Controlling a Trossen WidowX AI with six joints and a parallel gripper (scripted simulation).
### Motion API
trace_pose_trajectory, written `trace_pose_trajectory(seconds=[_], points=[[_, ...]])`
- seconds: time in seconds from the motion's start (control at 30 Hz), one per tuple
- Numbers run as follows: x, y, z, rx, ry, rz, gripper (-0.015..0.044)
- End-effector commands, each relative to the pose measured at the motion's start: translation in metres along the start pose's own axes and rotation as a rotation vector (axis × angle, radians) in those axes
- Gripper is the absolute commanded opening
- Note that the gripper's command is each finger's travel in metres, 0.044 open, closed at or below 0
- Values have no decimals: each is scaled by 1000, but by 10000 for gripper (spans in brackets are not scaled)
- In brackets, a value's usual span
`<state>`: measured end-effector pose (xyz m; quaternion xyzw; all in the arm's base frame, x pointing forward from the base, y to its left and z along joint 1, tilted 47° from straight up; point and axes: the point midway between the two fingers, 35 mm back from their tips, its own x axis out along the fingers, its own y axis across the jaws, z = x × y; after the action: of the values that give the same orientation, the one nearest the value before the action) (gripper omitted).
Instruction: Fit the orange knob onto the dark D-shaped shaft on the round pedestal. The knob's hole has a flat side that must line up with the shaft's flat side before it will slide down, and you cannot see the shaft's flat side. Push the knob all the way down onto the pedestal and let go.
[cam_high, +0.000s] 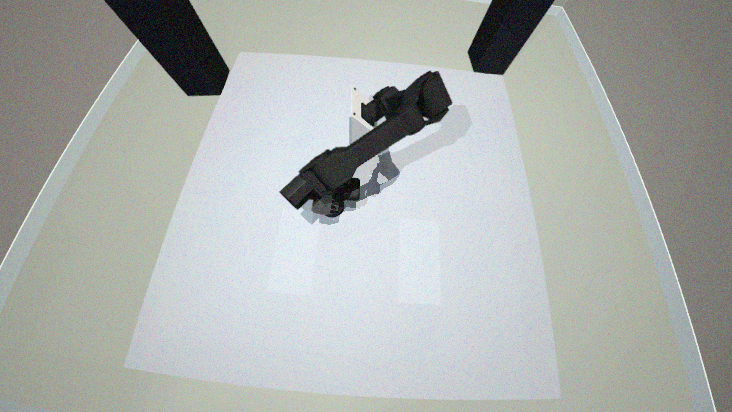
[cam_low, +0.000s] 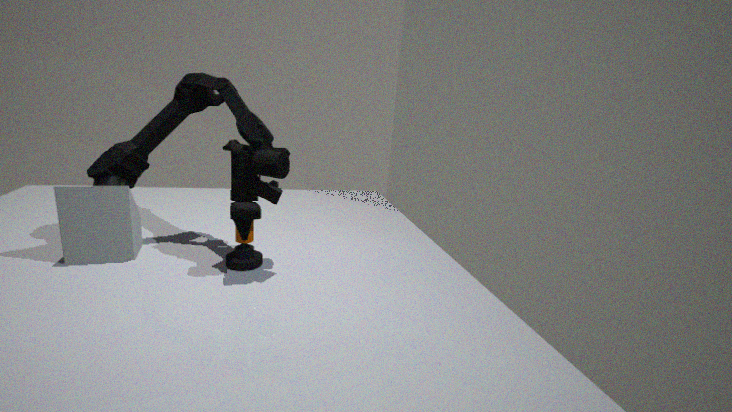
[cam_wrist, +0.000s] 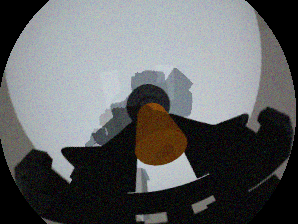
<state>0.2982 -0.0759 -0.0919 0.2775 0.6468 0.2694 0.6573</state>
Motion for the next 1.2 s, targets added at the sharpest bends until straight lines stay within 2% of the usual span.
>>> trace_pose_trajectory(seconds=[0.0,0.33,0.57,1.17], points=[[1,1,0,1,-5,4,0],[-4,2,-1,-8,-5,4,0],[-3,0,-1,-208,-5,3,0],[0,0,2,-208,-6,3,0]])
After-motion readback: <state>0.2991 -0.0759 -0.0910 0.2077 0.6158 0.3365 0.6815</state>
